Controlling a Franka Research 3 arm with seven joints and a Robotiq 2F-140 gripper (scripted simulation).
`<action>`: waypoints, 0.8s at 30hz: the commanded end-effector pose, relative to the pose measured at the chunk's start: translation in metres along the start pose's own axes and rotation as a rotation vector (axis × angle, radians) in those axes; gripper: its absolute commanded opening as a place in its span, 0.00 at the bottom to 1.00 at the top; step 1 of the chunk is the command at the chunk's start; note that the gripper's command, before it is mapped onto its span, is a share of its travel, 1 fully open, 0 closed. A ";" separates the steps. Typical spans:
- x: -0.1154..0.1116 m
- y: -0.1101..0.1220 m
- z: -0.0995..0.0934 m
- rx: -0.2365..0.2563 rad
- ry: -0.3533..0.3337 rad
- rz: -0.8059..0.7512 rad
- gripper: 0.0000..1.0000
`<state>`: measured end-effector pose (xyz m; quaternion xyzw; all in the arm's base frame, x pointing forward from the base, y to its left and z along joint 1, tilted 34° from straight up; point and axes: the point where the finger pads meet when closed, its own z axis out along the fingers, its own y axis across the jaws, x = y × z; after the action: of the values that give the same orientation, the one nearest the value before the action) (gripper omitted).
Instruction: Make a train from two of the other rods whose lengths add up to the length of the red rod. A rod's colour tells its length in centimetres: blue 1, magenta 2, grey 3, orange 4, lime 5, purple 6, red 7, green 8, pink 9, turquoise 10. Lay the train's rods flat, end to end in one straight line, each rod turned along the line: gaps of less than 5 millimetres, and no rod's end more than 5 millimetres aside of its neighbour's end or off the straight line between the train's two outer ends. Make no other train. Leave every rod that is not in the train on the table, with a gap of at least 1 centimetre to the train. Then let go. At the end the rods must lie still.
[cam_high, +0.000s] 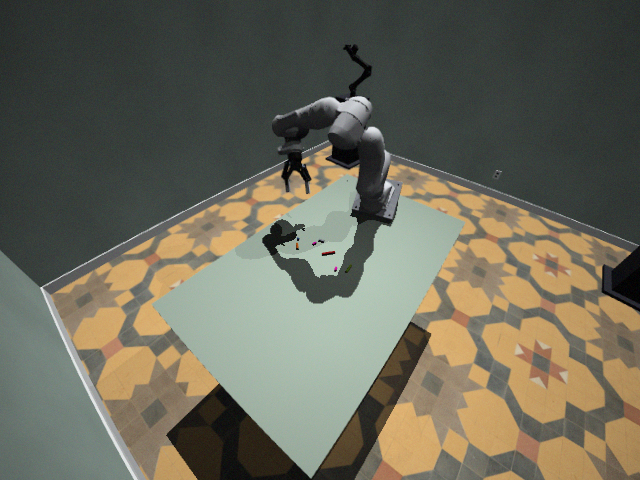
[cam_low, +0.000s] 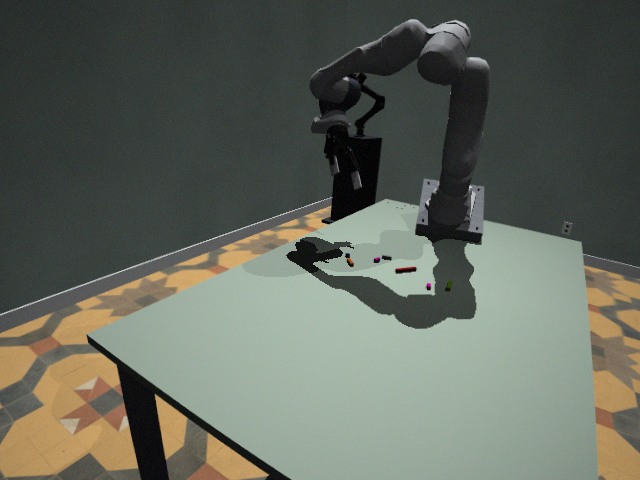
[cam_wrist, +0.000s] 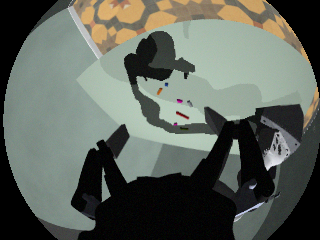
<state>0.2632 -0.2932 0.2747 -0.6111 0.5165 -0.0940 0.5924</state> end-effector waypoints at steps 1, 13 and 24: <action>0.004 0.004 0.000 -0.014 0.015 -0.035 1.00; 0.001 0.017 0.007 -0.088 0.022 -0.084 1.00; 0.001 0.017 0.007 -0.088 0.022 -0.084 1.00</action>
<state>0.2603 -0.2851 0.2606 -0.6501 0.5045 -0.0980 0.5597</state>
